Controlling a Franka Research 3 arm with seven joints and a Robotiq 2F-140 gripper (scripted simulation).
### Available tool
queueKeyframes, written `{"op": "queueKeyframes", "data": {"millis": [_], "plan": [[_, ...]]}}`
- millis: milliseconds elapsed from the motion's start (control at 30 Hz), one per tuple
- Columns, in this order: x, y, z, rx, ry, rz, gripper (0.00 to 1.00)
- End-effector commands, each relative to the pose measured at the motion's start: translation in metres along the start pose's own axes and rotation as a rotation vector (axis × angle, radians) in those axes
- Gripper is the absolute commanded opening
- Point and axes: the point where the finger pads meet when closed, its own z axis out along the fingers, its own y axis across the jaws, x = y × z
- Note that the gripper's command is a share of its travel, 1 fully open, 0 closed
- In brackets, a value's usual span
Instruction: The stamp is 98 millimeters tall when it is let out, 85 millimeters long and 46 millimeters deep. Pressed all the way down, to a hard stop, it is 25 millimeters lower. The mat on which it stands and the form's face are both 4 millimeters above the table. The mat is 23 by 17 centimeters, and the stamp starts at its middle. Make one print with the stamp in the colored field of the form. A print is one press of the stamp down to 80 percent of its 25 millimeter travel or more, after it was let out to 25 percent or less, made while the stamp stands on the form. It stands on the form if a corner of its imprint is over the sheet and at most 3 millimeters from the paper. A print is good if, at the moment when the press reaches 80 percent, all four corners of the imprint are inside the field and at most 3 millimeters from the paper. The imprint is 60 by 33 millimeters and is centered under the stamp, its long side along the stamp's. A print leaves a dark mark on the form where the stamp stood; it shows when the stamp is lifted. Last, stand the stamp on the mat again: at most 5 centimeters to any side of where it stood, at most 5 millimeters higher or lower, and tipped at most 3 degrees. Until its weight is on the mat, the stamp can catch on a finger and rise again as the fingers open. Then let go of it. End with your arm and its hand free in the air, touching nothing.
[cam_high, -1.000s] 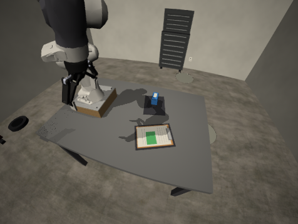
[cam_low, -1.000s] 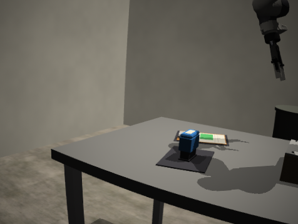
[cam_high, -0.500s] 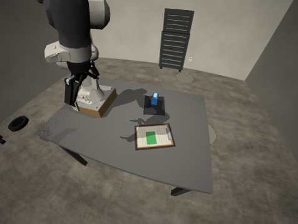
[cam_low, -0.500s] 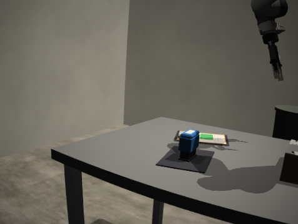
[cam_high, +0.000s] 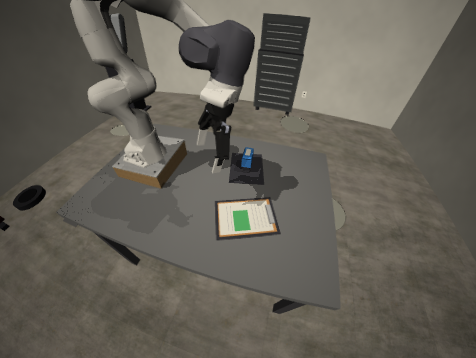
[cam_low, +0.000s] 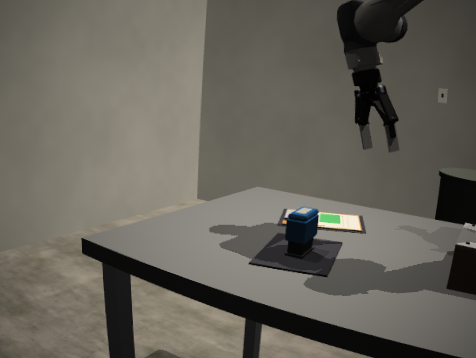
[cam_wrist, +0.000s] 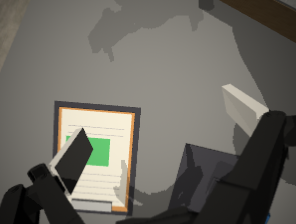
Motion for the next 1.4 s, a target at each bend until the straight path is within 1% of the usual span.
{"op": "queueKeyframes", "data": {"millis": [0, 33, 67, 133, 167, 233, 267, 300, 333, 367, 400, 467, 500, 533, 1367], "plan": [[-0.07, -0.014, 0.007, 0.092, -0.057, -0.258, 1.0], [-0.078, -0.016, 0.007, 0.107, -0.066, -0.299, 1.0], [-0.102, 0.007, 0.01, 0.107, -0.069, -0.358, 1.0], [-0.131, 0.008, 0.013, 0.134, -0.088, -0.445, 1.0], [-0.147, 0.03, 0.015, 0.134, -0.094, -0.498, 1.0], [-0.174, 0.035, 0.017, 0.161, -0.116, -0.588, 1.0], [-0.191, 0.056, 0.02, 0.162, -0.124, -0.639, 1.0], [-0.206, 0.061, 0.021, 0.174, -0.136, -0.683, 1.0], [-0.208, 0.061, 0.021, 0.184, -0.145, -0.713, 1.0], [-0.23, 0.081, 0.024, 0.191, -0.159, -0.775, 1.0], [-0.243, 0.094, 0.025, 0.197, -0.17, -0.818, 1.0], [-0.243, 0.094, 0.025, 0.197, -0.17, -0.818, 1.0], [-0.248, 0.1, 0.026, 0.205, -0.181, -0.855, 1.0], [-0.249, 0.101, 0.026, 0.205, -0.182, -0.858, 1.0], [-0.249, 0.101, 0.026, 0.205, -0.182, -0.858, 1.0]]}}
